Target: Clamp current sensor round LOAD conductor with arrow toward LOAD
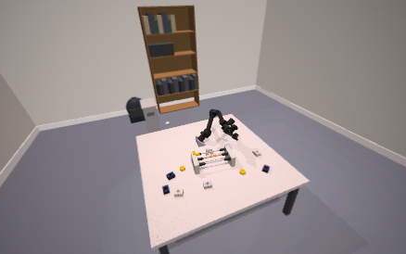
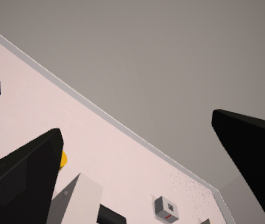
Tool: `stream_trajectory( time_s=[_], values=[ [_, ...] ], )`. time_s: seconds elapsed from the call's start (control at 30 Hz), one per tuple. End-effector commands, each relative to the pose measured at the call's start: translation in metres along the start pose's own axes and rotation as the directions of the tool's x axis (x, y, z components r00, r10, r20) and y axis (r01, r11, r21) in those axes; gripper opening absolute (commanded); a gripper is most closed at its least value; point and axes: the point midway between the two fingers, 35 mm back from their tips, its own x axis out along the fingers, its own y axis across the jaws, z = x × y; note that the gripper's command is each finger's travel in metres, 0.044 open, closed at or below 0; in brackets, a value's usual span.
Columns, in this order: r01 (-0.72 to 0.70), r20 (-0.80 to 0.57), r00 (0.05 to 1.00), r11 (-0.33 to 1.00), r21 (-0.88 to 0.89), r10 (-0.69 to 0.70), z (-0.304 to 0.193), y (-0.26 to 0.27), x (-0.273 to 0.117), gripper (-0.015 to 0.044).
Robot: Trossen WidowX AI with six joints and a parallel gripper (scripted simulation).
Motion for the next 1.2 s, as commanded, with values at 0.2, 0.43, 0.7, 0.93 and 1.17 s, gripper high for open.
stream_trajectory(
  time_s=[0.2,0.43,0.7,0.93,1.17],
  values=[
    [0.108,-0.58,0.81,0.994,0.001,-0.087,-0.131,-0.099,0.023,0.044],
    [0.218,-0.833,0.552,0.958,0.185,0.036,-0.216,-0.159,-0.019,0.044],
    [0.451,-0.834,0.392,0.709,0.543,0.389,-0.271,-0.201,-0.094,0.044],
    [0.494,-0.768,0.405,0.587,0.641,0.496,-0.279,-0.208,-0.114,0.044],
    [0.494,-0.768,0.405,0.587,0.641,0.496,-0.279,-0.208,-0.114,0.044]
  ],
)
